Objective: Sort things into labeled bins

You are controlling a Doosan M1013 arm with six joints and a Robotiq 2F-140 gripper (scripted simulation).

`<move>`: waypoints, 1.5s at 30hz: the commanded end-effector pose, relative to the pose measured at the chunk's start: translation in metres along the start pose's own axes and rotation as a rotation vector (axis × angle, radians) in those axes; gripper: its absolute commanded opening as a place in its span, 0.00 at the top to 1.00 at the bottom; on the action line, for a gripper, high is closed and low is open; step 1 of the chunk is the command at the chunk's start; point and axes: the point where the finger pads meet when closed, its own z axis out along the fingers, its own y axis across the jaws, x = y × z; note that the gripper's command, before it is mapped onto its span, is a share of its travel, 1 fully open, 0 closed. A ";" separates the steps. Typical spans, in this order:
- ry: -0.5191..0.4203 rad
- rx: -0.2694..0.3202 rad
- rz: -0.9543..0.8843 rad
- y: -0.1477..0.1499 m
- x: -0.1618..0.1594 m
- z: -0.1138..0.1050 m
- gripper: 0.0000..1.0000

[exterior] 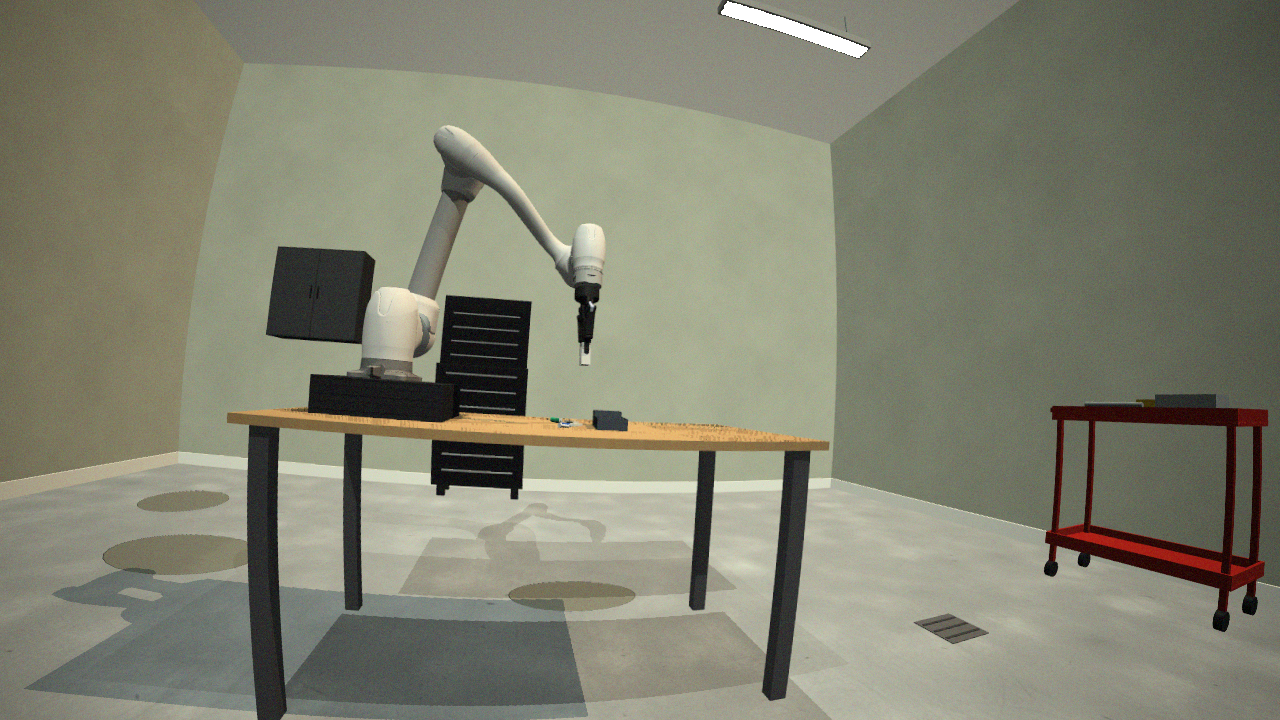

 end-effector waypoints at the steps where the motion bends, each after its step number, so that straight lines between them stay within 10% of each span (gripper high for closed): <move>1: -0.001 0.062 0.069 -0.022 -0.010 -0.005 0.95; 20: -0.006 0.132 0.144 -0.054 -0.024 -0.015 0.95; 45: -0.005 0.132 0.128 0.069 0.059 0.107 0.95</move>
